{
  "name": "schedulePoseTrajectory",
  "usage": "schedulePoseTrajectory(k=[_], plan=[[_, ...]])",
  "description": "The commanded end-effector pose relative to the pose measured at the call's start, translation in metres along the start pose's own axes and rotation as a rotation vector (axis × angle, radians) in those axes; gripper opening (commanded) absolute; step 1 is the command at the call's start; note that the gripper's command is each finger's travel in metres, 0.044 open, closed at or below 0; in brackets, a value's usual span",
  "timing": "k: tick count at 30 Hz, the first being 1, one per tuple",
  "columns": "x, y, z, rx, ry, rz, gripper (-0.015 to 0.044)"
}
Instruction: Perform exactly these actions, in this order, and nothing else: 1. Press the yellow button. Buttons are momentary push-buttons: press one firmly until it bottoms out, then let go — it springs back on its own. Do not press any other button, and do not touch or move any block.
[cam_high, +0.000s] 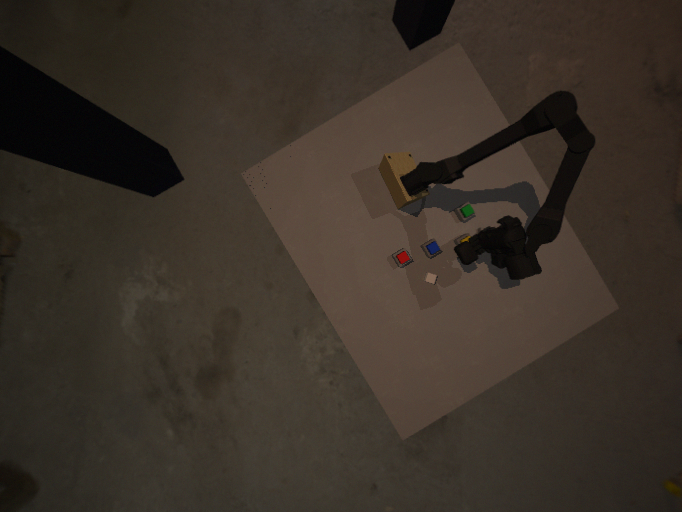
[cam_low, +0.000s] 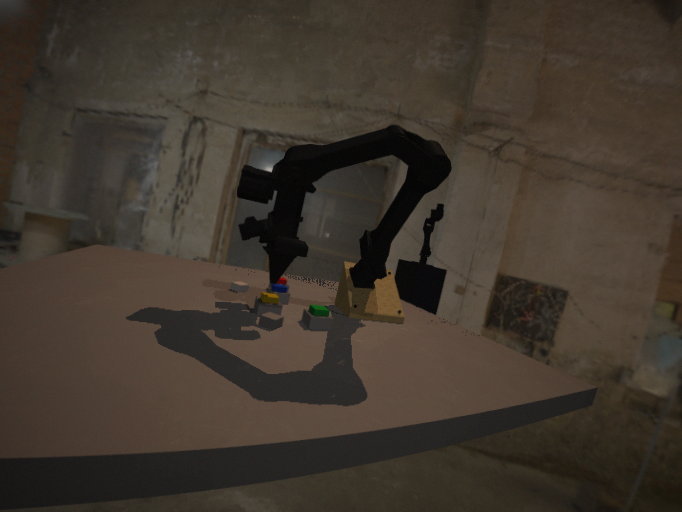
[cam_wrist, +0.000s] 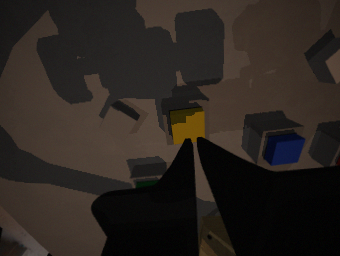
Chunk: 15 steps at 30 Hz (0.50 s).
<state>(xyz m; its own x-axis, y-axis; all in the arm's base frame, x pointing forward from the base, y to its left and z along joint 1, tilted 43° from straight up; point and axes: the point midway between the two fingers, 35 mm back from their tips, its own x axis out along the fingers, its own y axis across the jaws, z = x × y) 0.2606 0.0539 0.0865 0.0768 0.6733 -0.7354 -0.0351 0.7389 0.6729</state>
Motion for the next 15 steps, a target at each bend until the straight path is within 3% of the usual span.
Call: schedulePoseTrajectory(k=[1,15], plan=[[0.001,0.001,0.0,0.001,-0.003,0.003,0.002],[0.024,0.001,0.001,0.001,-0.003,0.004,0.002]])
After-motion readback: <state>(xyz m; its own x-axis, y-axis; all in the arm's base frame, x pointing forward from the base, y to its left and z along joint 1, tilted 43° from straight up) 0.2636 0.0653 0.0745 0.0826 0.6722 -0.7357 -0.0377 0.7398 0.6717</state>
